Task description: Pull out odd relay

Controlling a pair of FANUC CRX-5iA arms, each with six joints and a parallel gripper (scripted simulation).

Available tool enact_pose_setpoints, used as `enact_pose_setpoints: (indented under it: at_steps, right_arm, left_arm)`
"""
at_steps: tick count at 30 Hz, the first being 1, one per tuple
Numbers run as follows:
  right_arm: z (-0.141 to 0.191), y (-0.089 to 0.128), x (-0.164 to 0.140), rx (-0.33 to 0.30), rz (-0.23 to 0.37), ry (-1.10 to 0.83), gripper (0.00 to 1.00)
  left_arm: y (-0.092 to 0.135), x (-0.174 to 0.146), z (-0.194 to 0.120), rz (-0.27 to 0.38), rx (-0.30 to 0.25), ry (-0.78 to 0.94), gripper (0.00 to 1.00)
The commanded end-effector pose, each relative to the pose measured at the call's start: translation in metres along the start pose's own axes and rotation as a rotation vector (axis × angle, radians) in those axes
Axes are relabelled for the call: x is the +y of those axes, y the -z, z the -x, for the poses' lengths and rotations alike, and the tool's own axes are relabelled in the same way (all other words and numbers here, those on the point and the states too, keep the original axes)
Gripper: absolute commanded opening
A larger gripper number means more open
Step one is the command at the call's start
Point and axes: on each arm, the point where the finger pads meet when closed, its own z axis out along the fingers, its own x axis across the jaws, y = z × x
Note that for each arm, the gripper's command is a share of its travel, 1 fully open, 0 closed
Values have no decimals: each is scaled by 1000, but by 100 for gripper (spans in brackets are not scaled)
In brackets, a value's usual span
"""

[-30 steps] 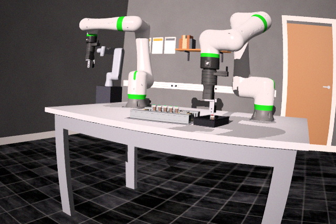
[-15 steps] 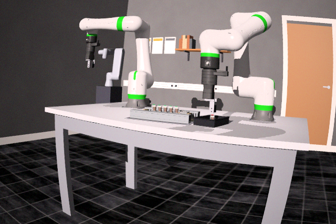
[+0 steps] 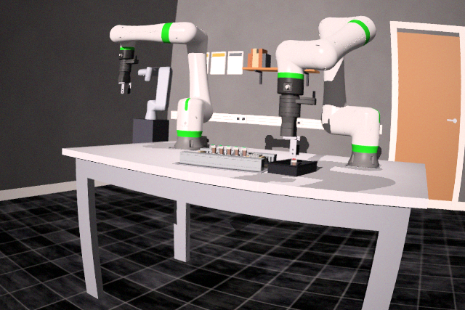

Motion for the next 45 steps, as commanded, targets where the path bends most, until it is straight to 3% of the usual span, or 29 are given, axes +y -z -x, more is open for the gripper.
enact_pose_setpoints:
  at_steps: [1,4,18,45]
  right_arm:
    - [0,1,0,0,2,0,100]
    - [0,1,0,0,2,0,100]
    - [0,1,0,0,2,0,100]
    - [0,1,0,0,2,0,100]
  left_arm:
    - [6,0,0,1,1,0,98]
    - [10,0,0,1,1,0,98]
    - [76,0,0,1,1,0,98]
    - [79,0,0,1,1,0,98]
